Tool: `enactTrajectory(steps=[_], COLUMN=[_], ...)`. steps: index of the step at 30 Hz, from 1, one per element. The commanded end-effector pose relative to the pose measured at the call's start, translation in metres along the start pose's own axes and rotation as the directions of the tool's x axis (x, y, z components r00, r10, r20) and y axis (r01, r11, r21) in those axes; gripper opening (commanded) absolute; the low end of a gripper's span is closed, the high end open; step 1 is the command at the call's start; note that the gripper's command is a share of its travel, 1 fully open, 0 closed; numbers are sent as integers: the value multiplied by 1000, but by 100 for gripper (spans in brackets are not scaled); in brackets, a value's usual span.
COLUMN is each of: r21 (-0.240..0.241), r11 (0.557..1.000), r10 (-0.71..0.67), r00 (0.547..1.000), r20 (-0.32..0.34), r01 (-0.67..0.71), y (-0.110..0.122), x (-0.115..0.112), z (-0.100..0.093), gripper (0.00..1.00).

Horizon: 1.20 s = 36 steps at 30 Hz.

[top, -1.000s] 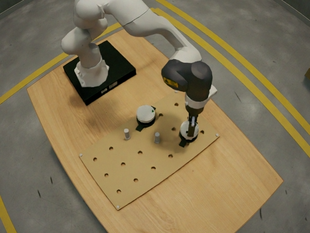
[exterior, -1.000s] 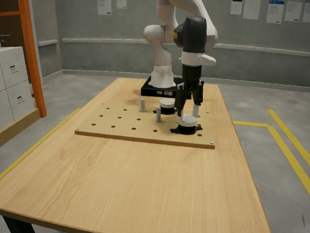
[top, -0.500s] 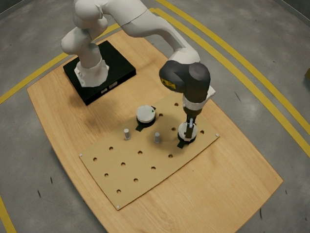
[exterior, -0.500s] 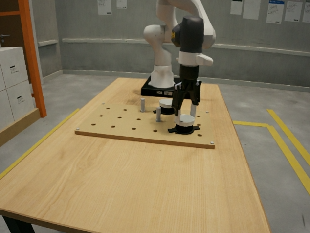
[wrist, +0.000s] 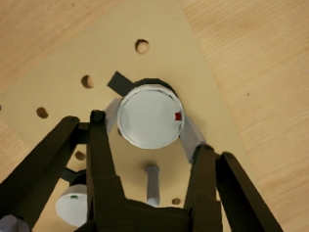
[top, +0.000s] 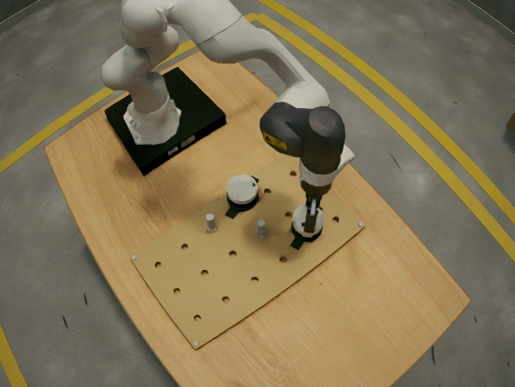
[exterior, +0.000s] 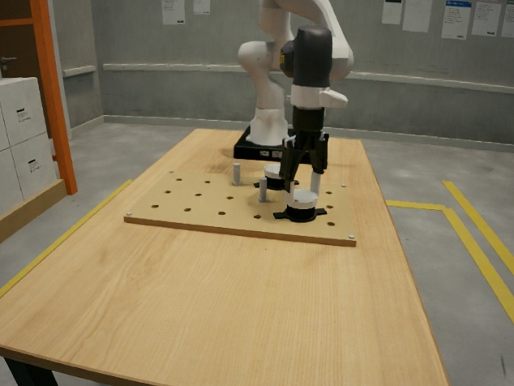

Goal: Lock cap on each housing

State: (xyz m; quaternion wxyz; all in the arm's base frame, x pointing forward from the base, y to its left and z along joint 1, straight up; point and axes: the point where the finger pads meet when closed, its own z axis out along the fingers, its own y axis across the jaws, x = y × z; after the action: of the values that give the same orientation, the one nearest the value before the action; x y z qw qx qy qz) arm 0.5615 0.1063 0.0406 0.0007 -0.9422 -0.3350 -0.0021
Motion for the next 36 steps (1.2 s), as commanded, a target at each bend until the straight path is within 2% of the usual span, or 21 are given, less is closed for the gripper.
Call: enactTrajectory(steps=[1, 36], r21=[1, 2], r11=[1000, 1000], r10=[-10, -10], r00=[1000, 1000], r20=[4, 4], r01=[10, 10], y=[5, 35], x=[-7, -36], z=[2, 2], gripper=[10, 10])
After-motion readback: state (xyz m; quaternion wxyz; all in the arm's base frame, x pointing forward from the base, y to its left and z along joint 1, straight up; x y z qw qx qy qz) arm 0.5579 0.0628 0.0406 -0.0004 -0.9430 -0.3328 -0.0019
